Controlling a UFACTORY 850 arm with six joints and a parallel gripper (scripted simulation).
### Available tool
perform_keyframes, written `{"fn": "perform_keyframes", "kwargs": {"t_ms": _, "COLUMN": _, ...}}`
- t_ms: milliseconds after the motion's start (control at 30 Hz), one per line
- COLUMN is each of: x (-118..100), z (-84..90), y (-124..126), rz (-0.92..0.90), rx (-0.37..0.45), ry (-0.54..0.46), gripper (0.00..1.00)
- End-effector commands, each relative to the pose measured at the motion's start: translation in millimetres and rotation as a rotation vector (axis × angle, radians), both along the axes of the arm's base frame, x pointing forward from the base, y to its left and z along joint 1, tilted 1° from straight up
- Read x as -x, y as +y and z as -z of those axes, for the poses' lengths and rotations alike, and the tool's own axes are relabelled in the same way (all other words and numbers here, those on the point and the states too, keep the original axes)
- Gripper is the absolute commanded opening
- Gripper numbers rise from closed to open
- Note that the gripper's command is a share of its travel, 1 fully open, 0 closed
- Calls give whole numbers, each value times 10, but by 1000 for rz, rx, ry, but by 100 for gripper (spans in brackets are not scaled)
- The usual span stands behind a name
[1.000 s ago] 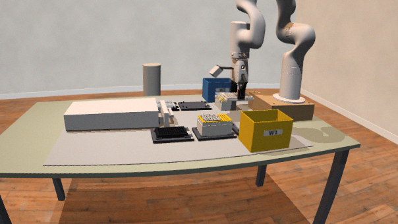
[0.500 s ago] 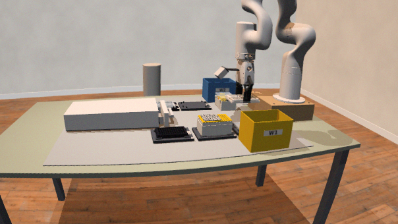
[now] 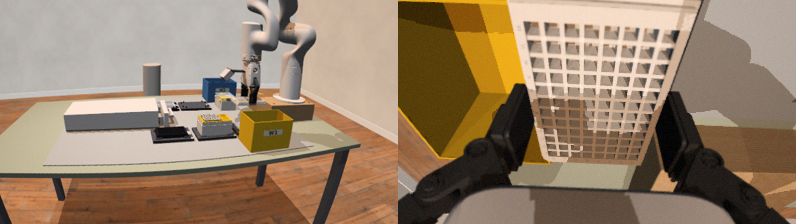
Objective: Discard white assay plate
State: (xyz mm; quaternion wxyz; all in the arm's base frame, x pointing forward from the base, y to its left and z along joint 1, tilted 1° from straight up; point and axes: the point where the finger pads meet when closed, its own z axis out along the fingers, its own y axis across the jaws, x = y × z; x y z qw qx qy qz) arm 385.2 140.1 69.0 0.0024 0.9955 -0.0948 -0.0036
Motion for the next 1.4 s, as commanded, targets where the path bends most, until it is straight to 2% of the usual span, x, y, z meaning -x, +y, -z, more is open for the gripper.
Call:
{"fn": "perform_keyframes", "kwargs": {"t_ms": 0, "x": 1, "z": -4, "y": 71, "rz": 0, "rx": 1, "ry": -2, "gripper": 0}}
{"fn": "perform_keyframes", "kwargs": {"t_ms": 1367, "x": 136, "z": 0, "y": 1050, "rz": 0, "rx": 1, "ry": -2, "gripper": 0}}
